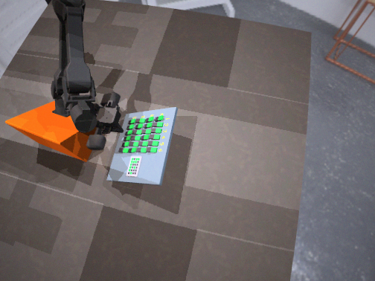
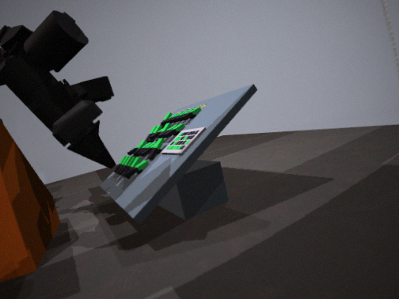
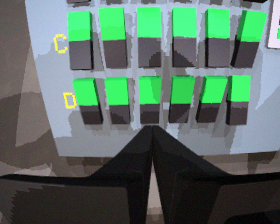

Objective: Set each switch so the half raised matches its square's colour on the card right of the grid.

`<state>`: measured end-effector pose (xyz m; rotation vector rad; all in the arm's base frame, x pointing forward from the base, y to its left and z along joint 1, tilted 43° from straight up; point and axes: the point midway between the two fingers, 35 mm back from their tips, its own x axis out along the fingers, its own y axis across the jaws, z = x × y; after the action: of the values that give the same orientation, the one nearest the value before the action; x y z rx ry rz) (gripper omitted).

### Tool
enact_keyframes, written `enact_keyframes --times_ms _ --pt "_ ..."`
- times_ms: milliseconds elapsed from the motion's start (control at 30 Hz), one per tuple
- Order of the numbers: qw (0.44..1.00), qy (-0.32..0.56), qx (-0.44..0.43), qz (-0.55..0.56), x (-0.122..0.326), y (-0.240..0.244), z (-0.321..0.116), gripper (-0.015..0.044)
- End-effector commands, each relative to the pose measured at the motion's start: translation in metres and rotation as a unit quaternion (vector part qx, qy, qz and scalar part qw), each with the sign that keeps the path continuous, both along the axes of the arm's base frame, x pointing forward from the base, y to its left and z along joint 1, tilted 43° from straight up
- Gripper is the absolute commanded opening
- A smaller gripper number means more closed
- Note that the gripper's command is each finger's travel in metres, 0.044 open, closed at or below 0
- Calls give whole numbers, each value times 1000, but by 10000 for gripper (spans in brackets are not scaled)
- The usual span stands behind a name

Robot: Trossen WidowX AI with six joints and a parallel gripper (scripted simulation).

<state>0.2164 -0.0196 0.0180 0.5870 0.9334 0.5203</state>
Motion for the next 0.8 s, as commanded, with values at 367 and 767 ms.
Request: enact_keyframes --times_ms 367,767 --pt "1000 -1 -4 3 -15 -38 36 0" --pt "1000 -2 -4 3 37 -62 63 0"
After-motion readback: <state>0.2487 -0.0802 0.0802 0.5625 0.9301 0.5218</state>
